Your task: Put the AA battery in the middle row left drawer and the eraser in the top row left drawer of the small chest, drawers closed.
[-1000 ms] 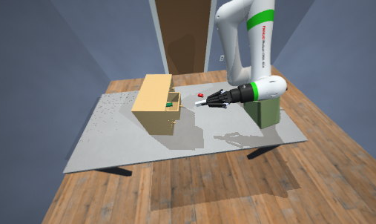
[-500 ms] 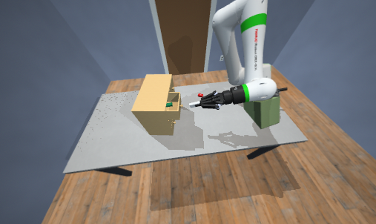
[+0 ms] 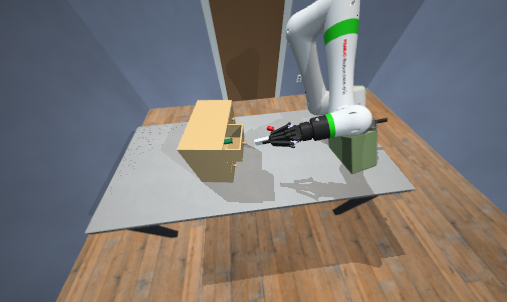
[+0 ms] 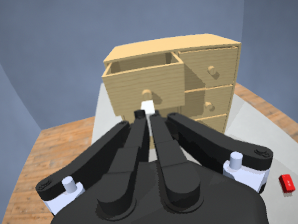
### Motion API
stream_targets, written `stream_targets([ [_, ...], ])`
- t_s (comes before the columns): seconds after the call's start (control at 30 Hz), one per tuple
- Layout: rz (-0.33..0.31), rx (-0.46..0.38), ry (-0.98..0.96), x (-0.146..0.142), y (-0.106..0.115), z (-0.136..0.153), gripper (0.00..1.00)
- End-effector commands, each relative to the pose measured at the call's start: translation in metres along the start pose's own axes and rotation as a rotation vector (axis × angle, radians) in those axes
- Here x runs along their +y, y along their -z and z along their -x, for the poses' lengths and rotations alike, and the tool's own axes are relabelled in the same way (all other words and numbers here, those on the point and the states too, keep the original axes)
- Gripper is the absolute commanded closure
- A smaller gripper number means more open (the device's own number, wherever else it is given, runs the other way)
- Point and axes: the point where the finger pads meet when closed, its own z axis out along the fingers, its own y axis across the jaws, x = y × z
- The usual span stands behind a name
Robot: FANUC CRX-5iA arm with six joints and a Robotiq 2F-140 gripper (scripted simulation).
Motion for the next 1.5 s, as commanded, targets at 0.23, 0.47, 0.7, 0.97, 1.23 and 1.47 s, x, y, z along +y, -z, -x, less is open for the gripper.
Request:
stream_targets([
  [0.23,0.0,0.0,0.0,0.0,0.0,0.0,1.0],
  [0.47,0.0,0.0,0.0,0.0,0.0,0.0,1.0],
  [0.7,0.0,0.0,0.0,0.0,-0.001,0.0,1.0],
  [0.97,0.0,0.0,0.0,0.0,-0.003,-0.001,1.0],
  [1.23,0.0,0.0,0.0,0.0,-0.008,-0.003,1.0],
  [1.47,0.0,0.0,0.0,0.0,-0.012,-0.005,1.0],
])
